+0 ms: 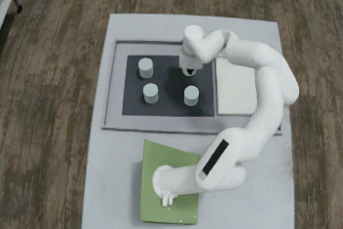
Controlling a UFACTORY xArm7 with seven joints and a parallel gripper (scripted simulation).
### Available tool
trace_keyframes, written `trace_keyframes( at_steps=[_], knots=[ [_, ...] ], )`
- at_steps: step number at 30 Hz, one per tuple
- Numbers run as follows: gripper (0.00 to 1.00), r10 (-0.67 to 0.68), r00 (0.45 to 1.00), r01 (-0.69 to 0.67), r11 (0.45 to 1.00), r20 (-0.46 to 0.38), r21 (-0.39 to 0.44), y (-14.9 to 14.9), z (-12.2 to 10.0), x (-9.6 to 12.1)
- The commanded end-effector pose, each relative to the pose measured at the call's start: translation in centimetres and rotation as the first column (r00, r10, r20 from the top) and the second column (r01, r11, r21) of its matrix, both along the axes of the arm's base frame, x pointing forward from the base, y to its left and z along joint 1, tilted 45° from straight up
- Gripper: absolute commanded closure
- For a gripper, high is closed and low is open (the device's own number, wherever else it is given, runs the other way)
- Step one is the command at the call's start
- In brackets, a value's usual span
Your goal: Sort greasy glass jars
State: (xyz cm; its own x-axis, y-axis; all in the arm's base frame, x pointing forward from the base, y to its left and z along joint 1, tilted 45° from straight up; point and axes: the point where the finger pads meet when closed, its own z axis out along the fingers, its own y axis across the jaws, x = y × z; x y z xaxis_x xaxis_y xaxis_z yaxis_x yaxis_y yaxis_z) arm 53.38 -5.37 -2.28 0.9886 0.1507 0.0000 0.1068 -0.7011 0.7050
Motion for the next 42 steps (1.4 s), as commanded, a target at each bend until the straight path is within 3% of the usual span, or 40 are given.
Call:
trace_keyframes(
  at_steps=[1, 6, 19, 42],
  knots=[
    [1.0, 0.004, 1.0, -0.004, 1.0, 0.003, 0.003, 0.3, 0.1, 0.2],
    [1.0, 0.004, 1.0, -0.004, 1.0, 0.003, 0.003, 0.3, 0.2, 0.2],
    [1.0, 0.004, 1.0, -0.004, 1.0, 0.003, 0.003, -0.6, -0.4, -2.3],
    [1.0, 0.004, 1.0, -0.004, 1.0, 0.003, 0.003, -0.6, -0.4, -2.3]
  ],
)
